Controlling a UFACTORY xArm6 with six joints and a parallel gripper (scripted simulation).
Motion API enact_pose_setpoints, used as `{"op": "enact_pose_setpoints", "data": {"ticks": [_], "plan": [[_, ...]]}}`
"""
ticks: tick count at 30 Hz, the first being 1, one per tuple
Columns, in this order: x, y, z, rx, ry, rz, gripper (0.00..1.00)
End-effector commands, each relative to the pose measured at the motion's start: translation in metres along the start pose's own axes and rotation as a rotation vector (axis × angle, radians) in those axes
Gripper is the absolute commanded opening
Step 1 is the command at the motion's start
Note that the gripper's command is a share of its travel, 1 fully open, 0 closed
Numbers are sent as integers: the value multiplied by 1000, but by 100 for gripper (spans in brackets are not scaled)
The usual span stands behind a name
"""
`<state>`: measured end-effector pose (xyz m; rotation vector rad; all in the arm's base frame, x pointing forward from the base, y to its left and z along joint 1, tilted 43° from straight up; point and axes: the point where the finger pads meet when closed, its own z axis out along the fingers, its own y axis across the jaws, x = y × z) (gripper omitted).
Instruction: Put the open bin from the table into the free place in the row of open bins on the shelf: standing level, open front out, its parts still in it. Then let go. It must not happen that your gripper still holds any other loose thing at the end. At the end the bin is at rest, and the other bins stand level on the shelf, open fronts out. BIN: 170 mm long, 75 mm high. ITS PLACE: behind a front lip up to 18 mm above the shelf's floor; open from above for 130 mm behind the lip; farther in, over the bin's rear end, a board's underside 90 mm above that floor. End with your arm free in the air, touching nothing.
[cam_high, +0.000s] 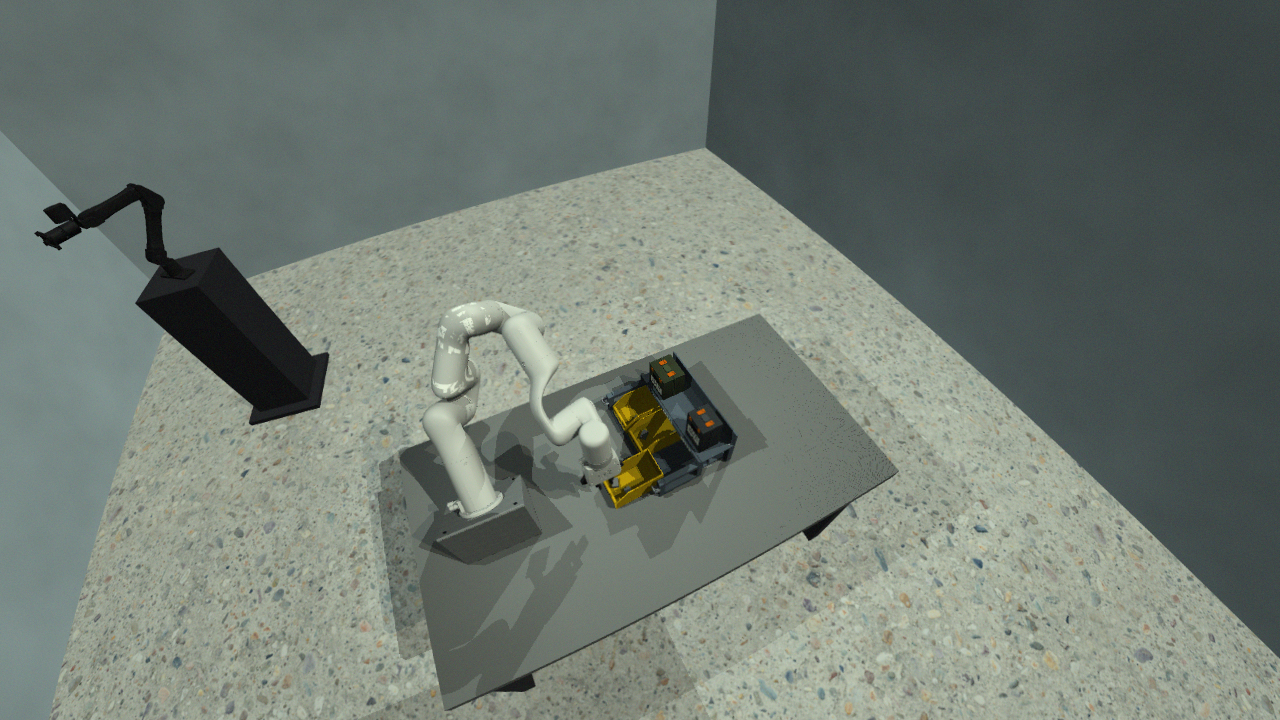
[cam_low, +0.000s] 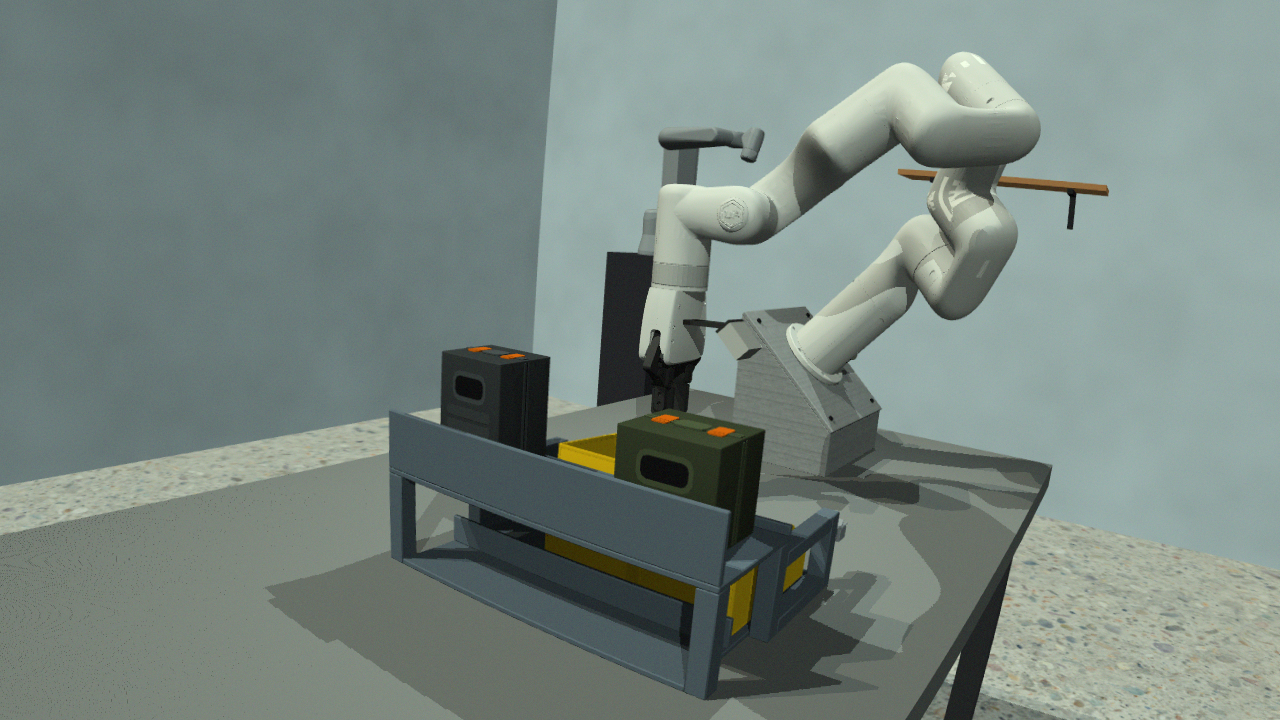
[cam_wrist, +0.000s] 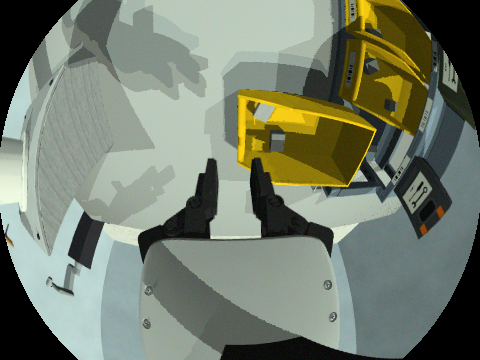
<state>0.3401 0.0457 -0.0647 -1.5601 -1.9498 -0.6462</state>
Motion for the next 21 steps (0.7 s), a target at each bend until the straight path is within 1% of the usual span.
{"op": "enact_pose_setpoints", "data": {"ticks": [1, 9, 21], "plan": [[0, 1, -1, -3, -2, -1, 33], [0, 7, -2, -3, -2, -1, 33], [0, 7, -2, -3, -2, -1, 33]]}}
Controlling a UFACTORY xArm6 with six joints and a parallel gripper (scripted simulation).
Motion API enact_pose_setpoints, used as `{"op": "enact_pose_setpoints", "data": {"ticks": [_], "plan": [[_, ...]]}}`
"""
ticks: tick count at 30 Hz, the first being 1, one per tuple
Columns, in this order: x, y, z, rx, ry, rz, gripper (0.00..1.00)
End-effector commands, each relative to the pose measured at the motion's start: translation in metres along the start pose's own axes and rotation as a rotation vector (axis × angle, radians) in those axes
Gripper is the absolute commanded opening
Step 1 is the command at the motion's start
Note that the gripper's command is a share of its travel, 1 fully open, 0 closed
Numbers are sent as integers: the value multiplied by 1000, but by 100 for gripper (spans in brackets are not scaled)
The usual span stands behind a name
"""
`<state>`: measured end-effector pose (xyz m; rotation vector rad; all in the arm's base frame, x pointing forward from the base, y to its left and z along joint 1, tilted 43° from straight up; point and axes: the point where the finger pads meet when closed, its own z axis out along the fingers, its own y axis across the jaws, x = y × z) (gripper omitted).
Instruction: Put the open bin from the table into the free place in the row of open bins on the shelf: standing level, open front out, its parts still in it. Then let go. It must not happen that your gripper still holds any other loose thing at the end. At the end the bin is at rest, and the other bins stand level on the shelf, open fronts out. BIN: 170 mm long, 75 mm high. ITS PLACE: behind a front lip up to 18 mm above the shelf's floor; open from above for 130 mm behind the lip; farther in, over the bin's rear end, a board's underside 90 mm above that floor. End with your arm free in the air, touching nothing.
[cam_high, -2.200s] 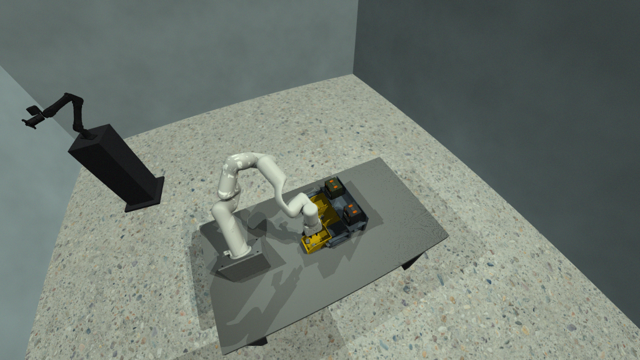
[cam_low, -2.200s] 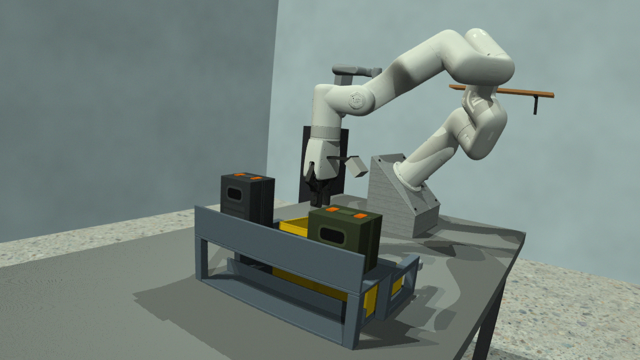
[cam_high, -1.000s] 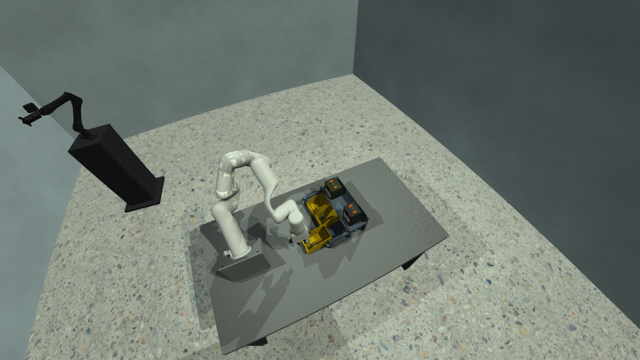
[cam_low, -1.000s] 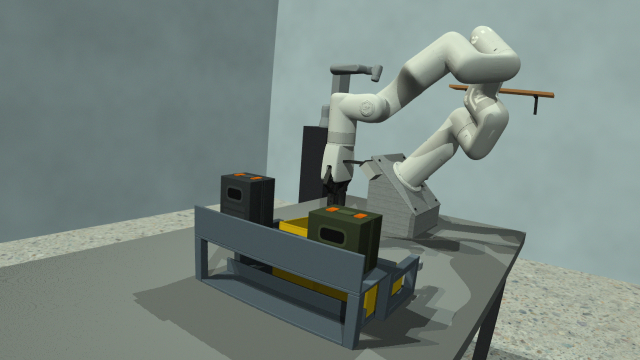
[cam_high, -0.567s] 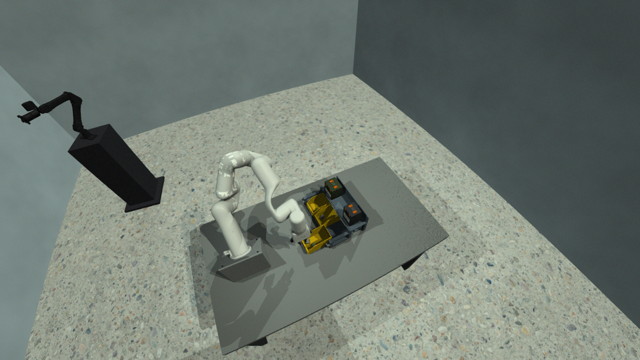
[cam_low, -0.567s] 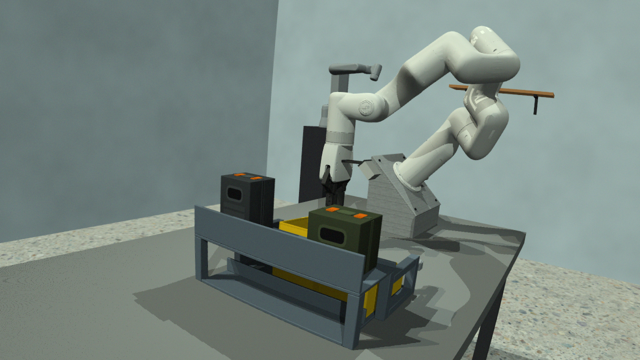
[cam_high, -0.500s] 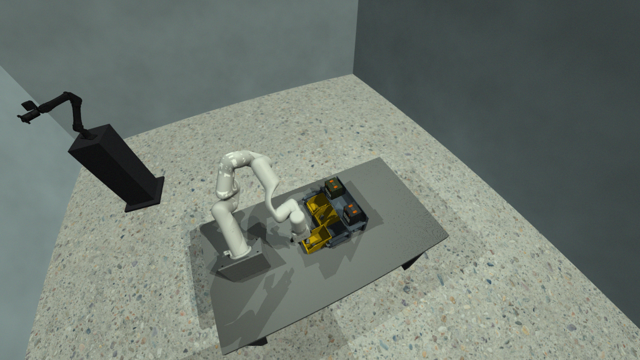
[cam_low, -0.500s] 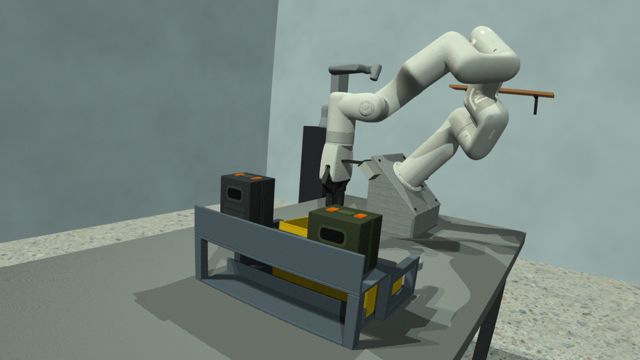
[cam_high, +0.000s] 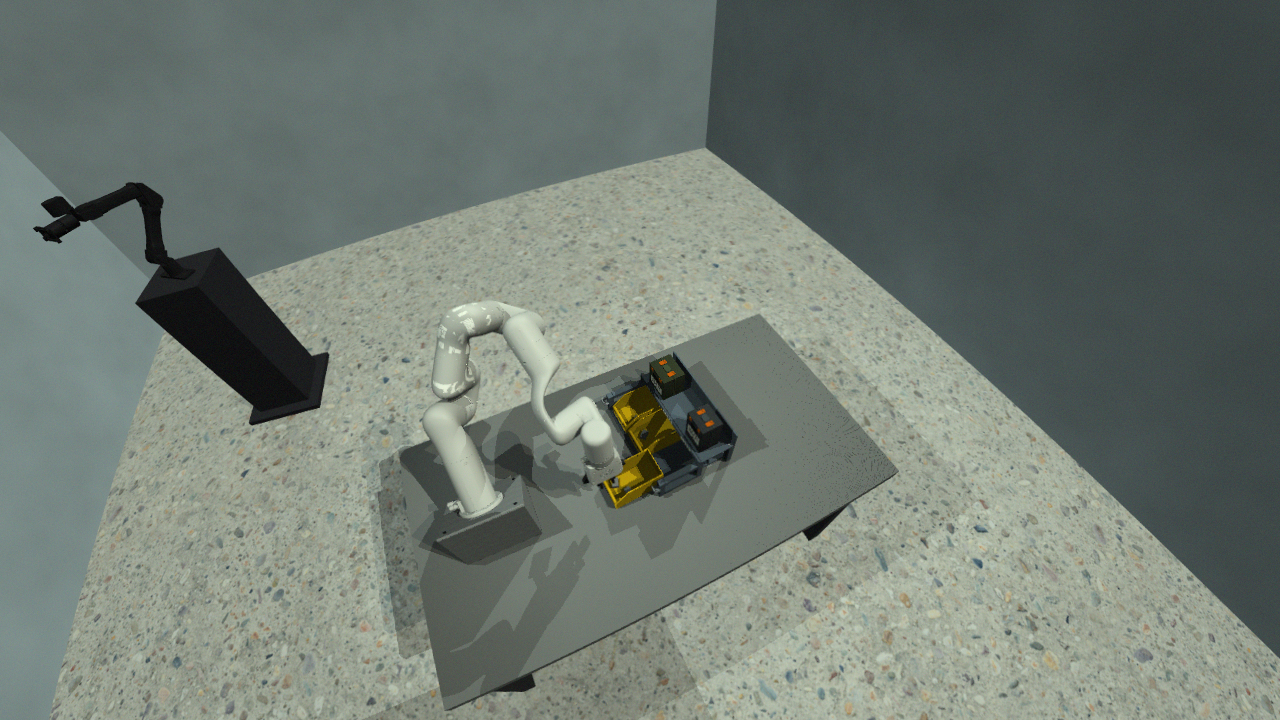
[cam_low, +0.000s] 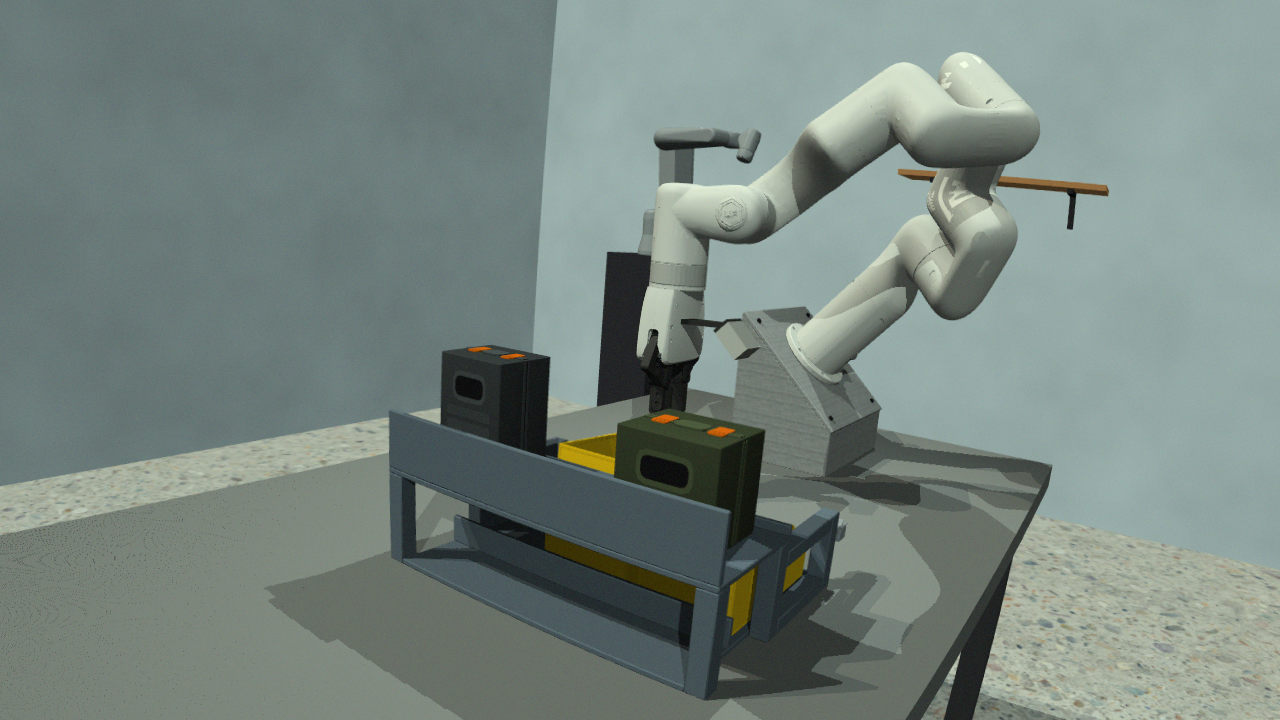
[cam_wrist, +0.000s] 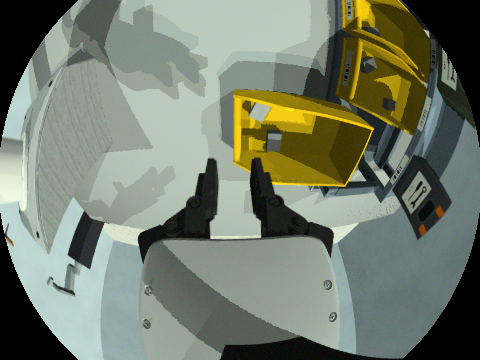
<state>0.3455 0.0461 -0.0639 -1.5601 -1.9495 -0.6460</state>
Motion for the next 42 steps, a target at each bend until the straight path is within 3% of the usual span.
{"op": "enact_pose_setpoints", "data": {"ticks": [1, 17, 18, 34, 39, 42], "plan": [[0, 2, -1, -3, -2, -1, 33], [0, 4, -2, -3, -2, -1, 33], [0, 4, -2, -3, -2, -1, 100], [0, 4, -2, -3, -2, -1, 100], [-1, 4, 53, -79, -2, -1, 100], [-1, 4, 53, -79, -2, -1, 100]]}}
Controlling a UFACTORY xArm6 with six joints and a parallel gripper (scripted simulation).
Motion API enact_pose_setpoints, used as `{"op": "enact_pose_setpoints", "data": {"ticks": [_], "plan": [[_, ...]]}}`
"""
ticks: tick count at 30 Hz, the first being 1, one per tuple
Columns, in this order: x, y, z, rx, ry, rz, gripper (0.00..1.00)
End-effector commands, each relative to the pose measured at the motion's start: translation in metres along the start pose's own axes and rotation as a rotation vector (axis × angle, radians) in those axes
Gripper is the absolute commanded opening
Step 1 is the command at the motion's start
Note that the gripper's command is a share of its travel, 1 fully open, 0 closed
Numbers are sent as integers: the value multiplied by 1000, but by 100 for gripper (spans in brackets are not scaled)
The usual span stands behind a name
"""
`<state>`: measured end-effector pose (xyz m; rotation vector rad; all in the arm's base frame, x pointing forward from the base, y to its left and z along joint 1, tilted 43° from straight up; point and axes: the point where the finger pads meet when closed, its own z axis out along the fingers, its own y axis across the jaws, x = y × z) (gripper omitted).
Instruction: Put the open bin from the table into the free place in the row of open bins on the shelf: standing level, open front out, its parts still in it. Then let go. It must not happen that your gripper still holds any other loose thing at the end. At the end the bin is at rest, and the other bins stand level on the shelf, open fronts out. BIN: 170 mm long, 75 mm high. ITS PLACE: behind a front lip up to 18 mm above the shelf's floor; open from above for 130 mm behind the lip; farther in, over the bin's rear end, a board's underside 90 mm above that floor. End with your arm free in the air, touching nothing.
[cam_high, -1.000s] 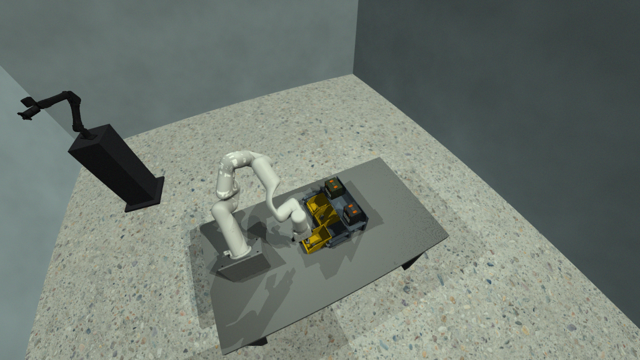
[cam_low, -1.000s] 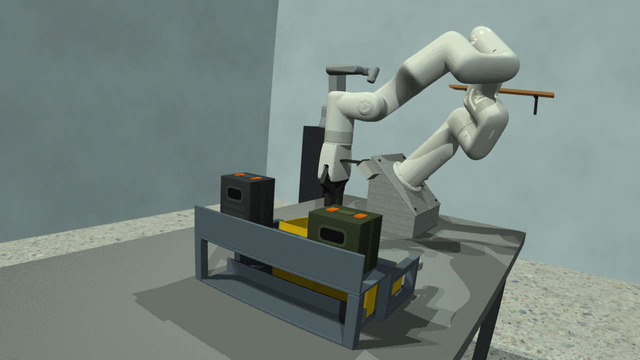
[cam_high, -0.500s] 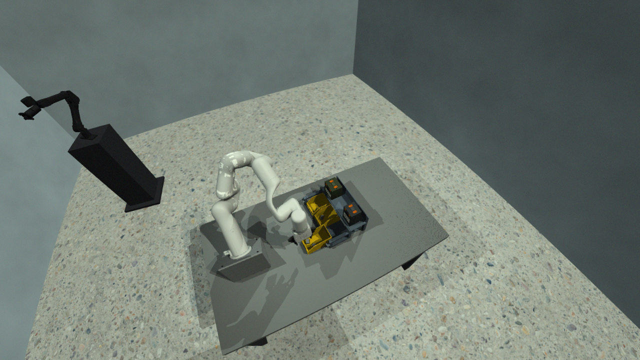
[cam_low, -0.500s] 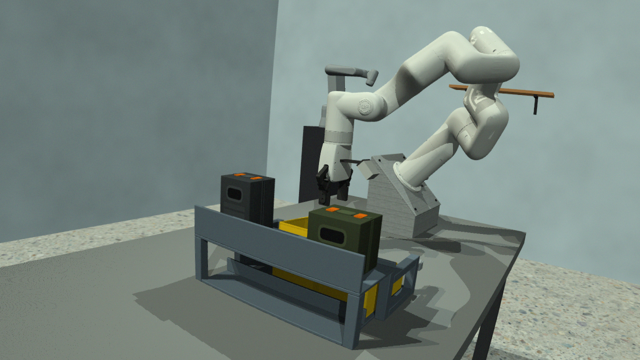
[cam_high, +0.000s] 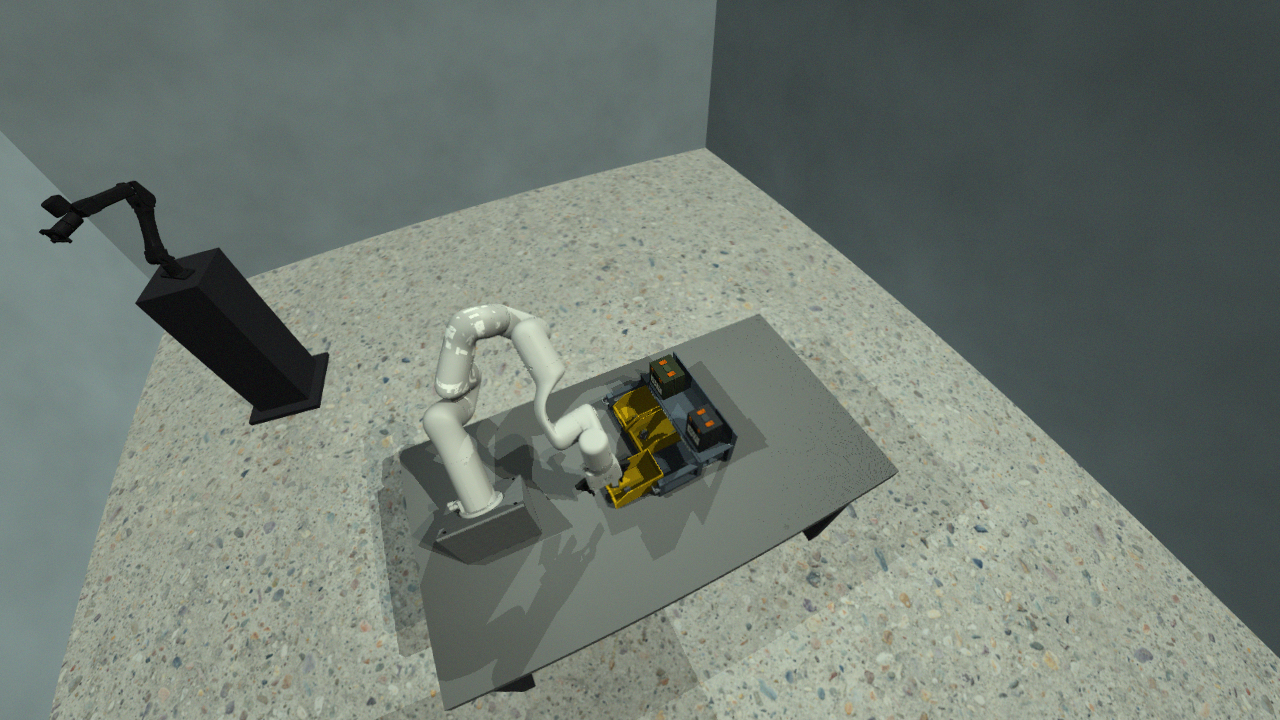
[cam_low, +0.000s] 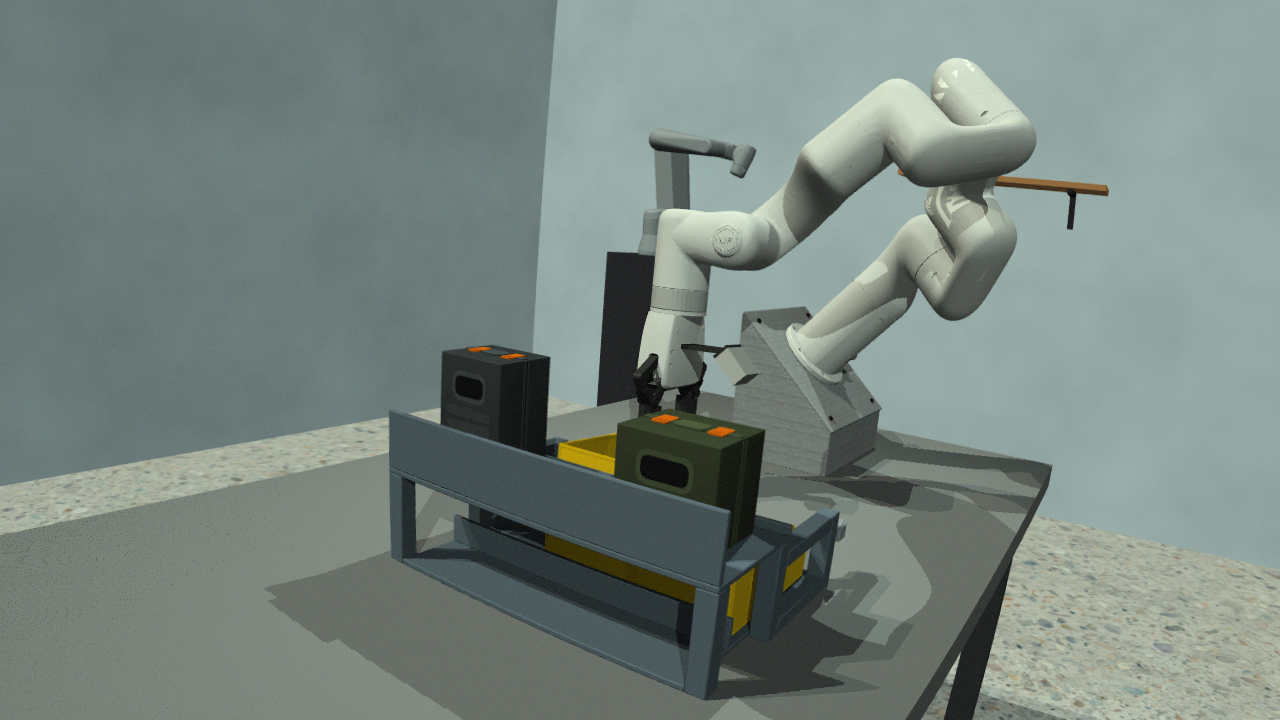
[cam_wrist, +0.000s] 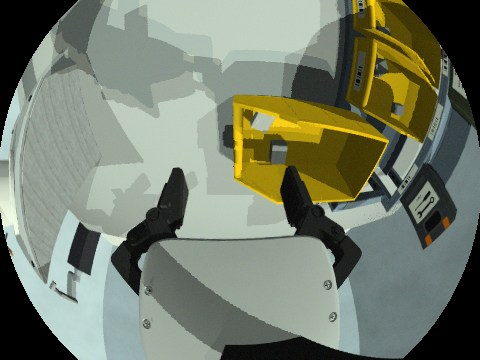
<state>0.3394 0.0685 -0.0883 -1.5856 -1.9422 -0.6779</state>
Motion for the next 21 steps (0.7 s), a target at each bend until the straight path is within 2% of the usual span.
{"op": "enact_pose_setpoints", "data": {"ticks": [1, 9, 14, 21], "plan": [[-1, 5, 20, -47, -1, -8, 100], [-1, 5, 20, -47, -1, -8, 100], [-1, 4, 50, -46, -1, -8, 100], [-1, 4, 50, -46, -1, -8, 100]]}}
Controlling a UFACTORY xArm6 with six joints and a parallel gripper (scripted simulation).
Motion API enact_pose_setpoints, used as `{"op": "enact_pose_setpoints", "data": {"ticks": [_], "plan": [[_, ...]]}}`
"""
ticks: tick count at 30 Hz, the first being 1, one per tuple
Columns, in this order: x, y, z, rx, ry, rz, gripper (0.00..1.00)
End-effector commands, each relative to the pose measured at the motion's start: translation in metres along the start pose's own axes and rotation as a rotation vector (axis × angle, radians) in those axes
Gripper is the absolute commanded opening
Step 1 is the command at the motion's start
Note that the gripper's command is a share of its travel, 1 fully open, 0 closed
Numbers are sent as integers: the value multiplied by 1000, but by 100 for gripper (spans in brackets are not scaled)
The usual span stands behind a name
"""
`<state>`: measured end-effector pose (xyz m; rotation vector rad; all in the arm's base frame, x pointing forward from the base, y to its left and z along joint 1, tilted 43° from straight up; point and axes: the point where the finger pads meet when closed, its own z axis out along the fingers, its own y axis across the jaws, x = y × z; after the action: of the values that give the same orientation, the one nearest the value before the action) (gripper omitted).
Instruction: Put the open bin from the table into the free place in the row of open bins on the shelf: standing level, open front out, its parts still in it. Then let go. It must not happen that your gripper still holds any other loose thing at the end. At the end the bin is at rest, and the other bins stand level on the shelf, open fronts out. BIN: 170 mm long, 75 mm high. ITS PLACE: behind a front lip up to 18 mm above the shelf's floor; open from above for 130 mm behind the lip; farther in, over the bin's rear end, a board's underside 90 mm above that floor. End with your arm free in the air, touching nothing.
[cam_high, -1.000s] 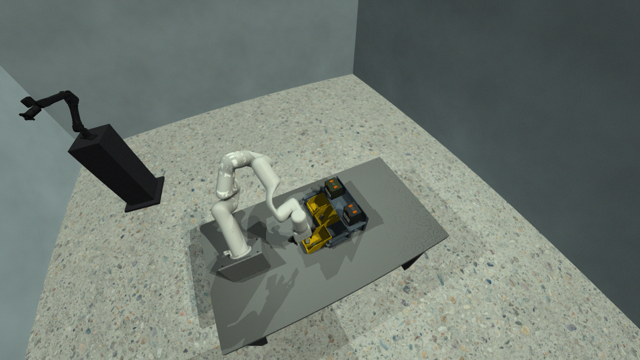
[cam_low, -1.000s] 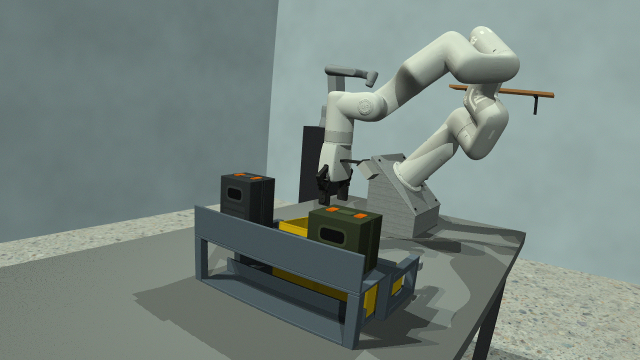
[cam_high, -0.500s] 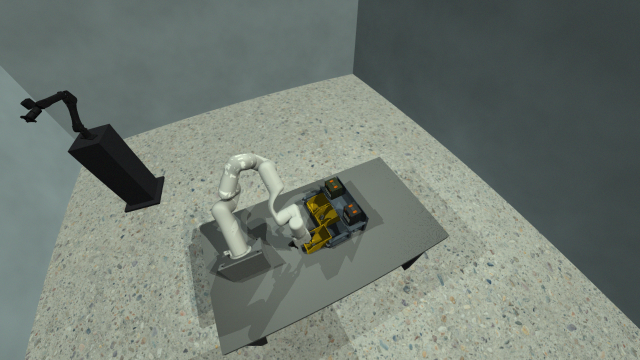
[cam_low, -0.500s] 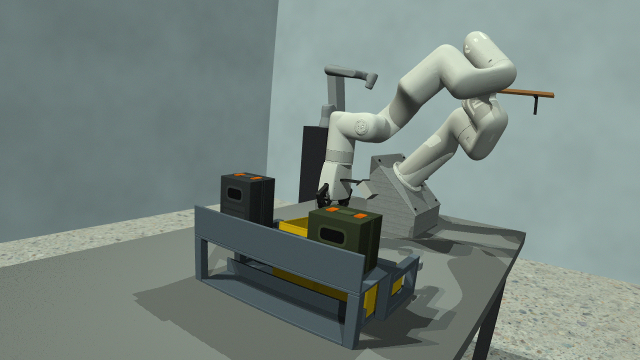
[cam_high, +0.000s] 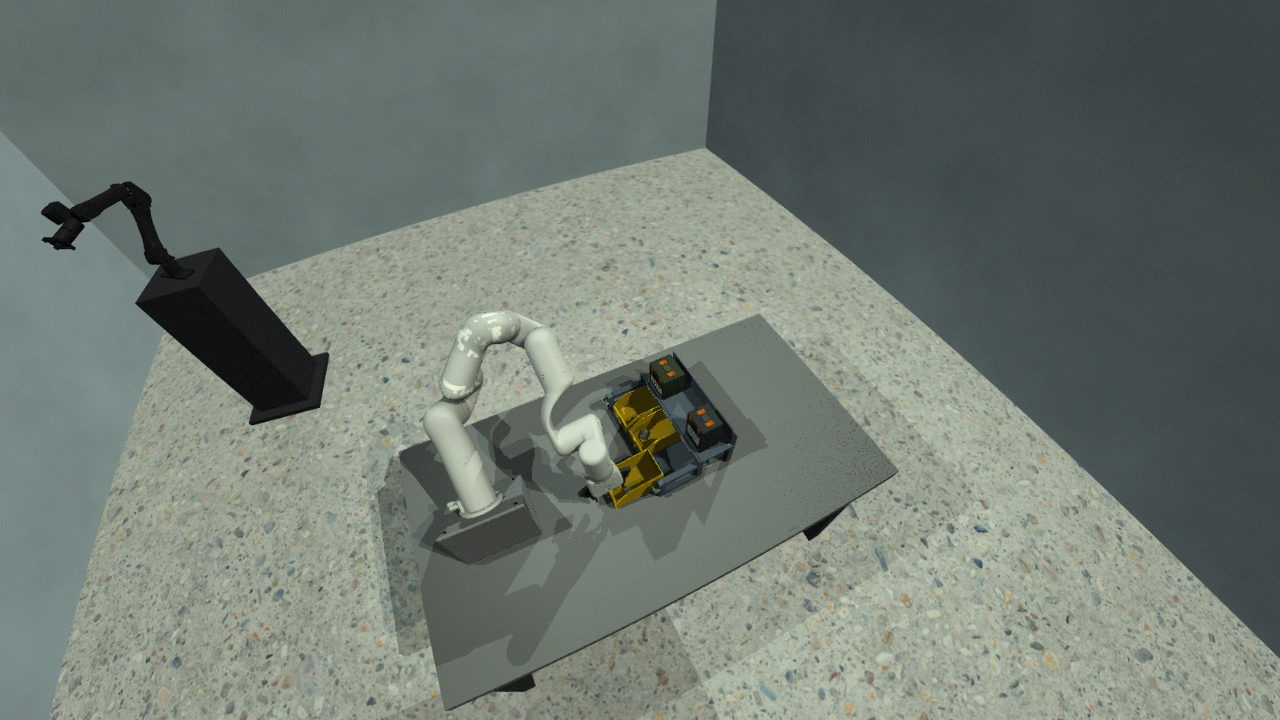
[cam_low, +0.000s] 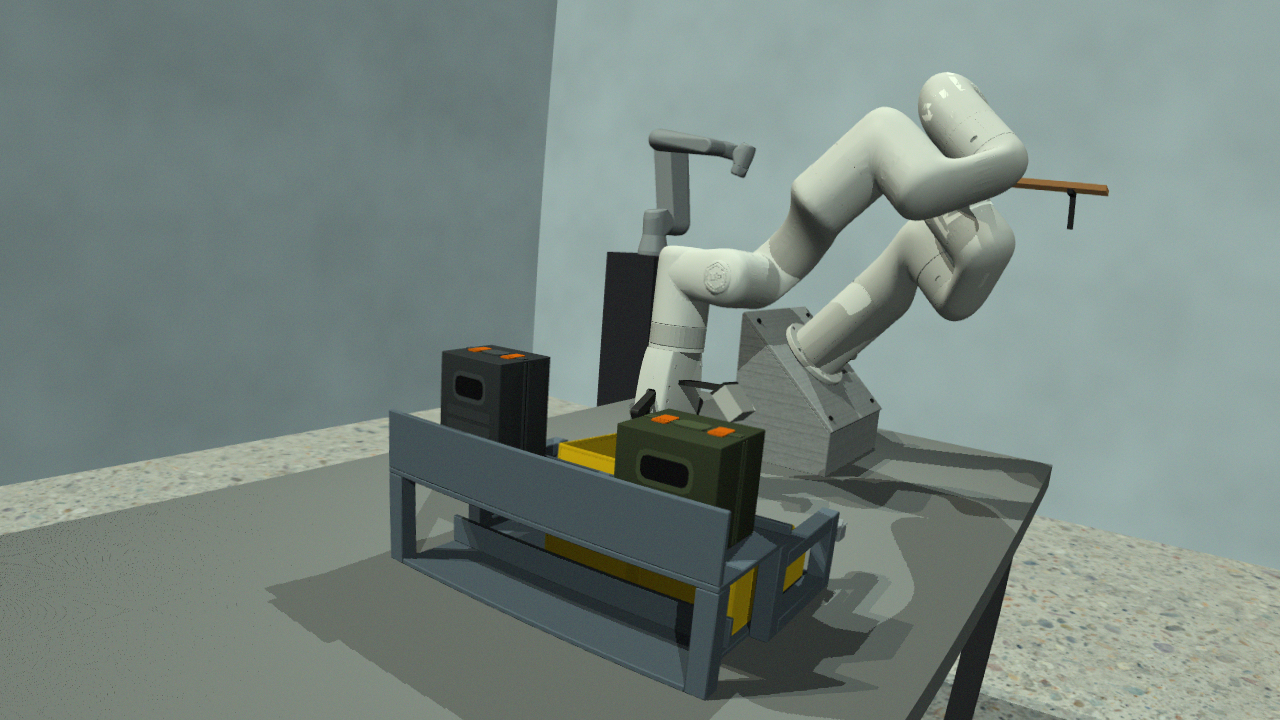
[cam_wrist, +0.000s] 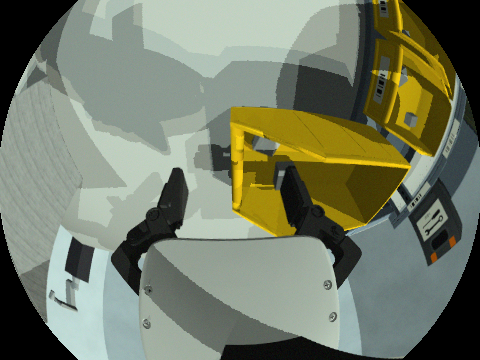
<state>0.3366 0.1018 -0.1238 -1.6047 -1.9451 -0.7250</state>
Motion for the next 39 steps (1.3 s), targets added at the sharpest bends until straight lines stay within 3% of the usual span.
{"op": "enact_pose_setpoints", "data": {"ticks": [1, 39], "plan": [[-1, 2, 1, -5, -1, -2, 100], [-1, 3, -14, -5, -1, -2, 100]]}}
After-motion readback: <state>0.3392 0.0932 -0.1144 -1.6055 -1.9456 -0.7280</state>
